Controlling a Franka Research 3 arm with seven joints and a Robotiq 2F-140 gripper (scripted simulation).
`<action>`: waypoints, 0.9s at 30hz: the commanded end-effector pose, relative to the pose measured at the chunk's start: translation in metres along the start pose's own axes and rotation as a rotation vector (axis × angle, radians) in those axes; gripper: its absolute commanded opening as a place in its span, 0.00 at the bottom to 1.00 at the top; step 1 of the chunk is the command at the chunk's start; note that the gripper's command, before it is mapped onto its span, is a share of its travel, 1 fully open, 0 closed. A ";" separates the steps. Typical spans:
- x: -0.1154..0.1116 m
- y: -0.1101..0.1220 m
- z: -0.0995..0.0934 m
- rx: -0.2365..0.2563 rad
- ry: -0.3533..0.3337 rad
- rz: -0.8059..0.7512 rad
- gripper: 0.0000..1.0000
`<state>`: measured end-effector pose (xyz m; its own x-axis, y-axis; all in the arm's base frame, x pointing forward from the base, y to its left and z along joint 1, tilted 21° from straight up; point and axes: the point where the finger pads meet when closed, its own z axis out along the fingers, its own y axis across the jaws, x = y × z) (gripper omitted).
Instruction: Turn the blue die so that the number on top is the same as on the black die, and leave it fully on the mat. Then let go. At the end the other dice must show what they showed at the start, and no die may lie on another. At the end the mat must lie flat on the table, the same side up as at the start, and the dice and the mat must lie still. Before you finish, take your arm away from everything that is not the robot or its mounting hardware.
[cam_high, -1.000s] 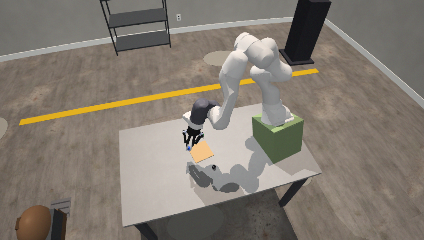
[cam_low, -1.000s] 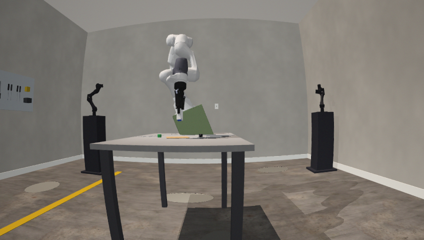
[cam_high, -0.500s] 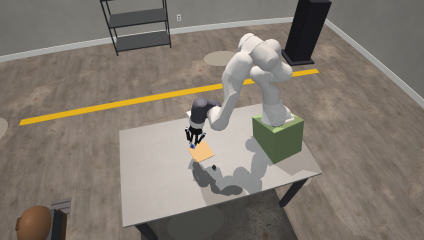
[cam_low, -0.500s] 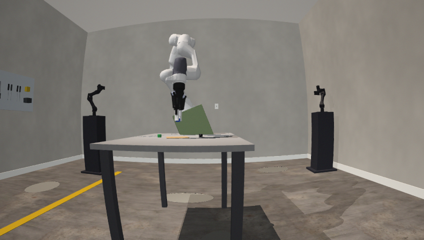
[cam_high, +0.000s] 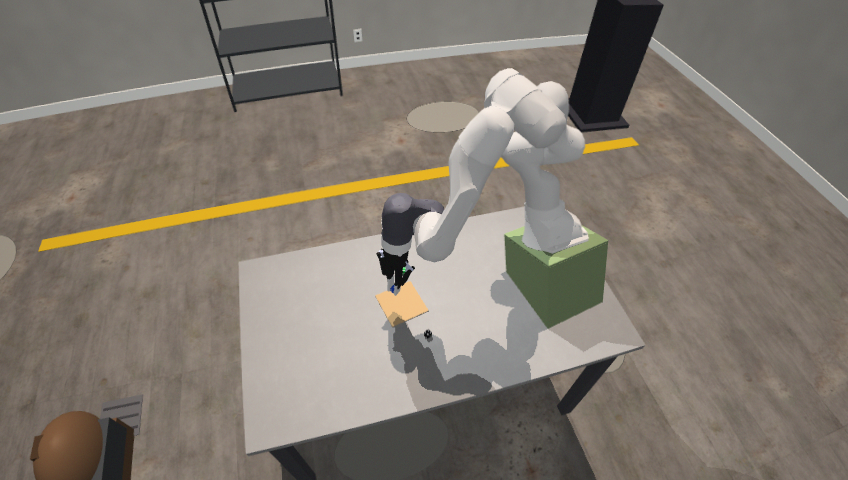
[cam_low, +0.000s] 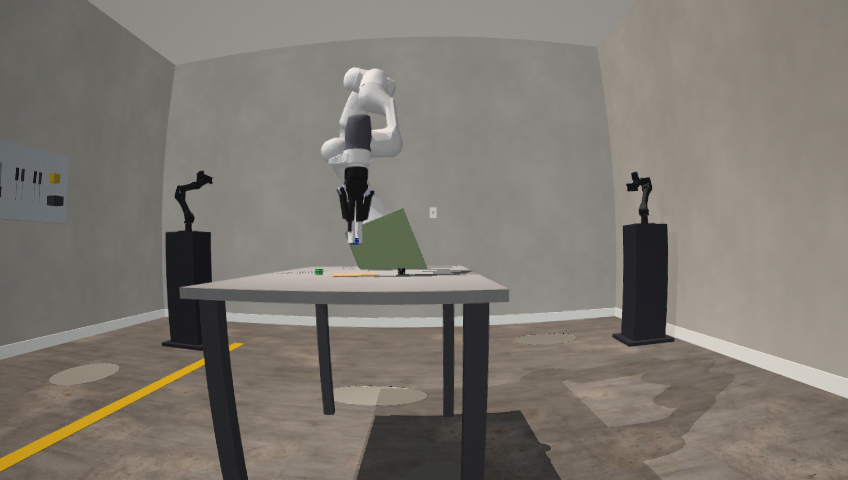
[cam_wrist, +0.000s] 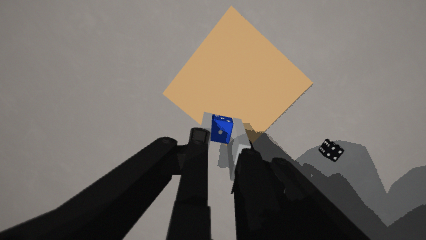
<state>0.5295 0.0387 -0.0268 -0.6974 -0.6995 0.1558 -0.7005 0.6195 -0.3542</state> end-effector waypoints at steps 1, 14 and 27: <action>0.012 0.010 0.002 -0.035 0.033 0.161 0.09; 0.025 0.018 0.006 -0.081 0.066 0.178 0.09; 0.086 0.083 0.021 -0.432 0.136 0.075 0.09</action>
<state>0.4402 0.0180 -0.0580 -0.8090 -0.5355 0.2423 -0.5641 0.8232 -0.0641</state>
